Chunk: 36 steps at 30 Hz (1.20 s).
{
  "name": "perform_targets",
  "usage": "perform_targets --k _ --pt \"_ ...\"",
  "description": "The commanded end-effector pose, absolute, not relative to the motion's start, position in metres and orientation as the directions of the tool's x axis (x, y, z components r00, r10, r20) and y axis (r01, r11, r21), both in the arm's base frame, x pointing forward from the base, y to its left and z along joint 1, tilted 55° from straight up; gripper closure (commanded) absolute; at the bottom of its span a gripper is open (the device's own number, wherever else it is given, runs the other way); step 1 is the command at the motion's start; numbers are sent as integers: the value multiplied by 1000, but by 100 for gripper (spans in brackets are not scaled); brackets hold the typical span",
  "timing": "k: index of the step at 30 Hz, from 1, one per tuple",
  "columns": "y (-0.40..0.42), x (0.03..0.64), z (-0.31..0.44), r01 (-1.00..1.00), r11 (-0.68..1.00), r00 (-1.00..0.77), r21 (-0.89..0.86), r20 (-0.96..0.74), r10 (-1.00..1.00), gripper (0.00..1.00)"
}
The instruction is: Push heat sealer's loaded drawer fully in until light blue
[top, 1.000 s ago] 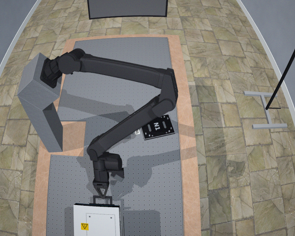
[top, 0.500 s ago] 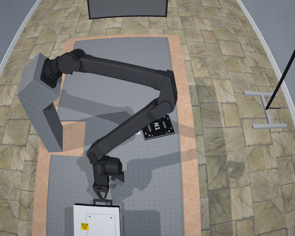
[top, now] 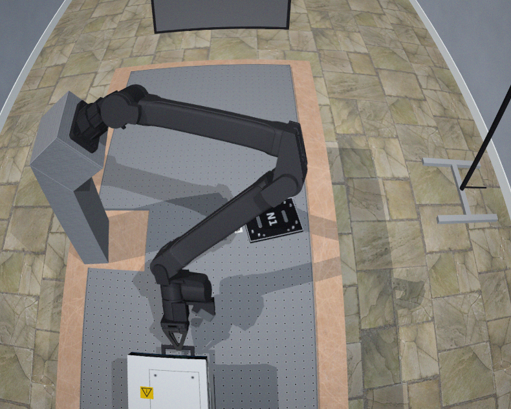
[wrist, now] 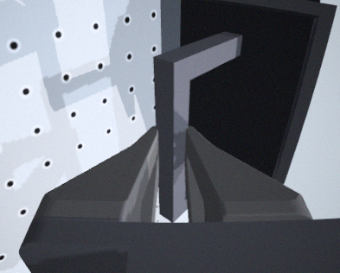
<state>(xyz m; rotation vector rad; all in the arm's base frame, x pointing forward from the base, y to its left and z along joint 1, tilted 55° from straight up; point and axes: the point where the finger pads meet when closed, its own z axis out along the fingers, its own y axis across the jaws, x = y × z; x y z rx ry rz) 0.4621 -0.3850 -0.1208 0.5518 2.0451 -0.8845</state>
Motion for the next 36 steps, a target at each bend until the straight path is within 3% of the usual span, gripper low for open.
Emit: perform_targets --k 1,36 --pt "-383 455 -132 633 658 -591 -408 -804 70 100" --pt "-394 451 -132 642 649 -590 -408 -803 79 100"
